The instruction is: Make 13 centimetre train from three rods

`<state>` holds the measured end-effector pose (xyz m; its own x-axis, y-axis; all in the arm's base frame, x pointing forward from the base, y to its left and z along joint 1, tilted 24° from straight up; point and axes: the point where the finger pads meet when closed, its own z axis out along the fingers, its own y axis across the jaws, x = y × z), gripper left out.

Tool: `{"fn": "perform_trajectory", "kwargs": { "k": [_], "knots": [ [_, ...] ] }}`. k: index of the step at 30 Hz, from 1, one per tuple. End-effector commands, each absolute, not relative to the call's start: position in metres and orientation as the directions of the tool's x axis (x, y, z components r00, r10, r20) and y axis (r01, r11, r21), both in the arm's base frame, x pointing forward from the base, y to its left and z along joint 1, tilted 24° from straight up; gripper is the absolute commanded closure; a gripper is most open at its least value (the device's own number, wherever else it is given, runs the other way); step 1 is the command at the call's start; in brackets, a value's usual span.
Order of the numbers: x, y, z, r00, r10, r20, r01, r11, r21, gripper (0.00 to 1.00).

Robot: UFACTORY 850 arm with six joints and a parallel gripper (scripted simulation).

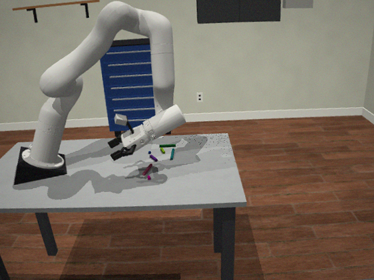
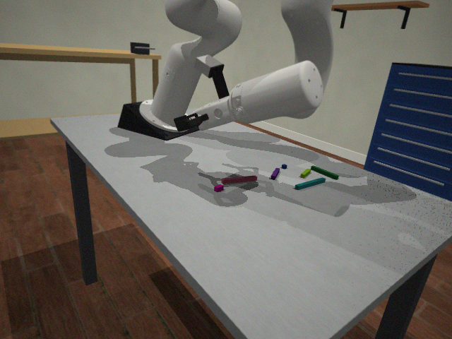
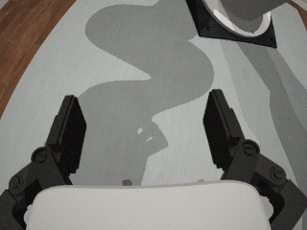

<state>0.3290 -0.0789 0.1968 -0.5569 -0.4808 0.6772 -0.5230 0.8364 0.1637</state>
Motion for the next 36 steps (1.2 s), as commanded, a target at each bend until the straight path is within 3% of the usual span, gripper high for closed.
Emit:
{"fn": "perform_trajectory", "kwargs": {
  "k": [1, 19, 36],
  "knots": [
    [0.322, -0.047, 0.188, -0.658, -0.477, 0.582, -0.443, 0.871, 0.213, 0.00],
    [0.345, 0.041, 0.177, -0.943, -0.222, 0.248, -0.137, 0.937, 0.320, 0.00],
    [0.385, 0.060, 0.184, -0.990, 0.138, 0.021, 0.136, 0.922, 0.363, 0.00]
  ]
}}
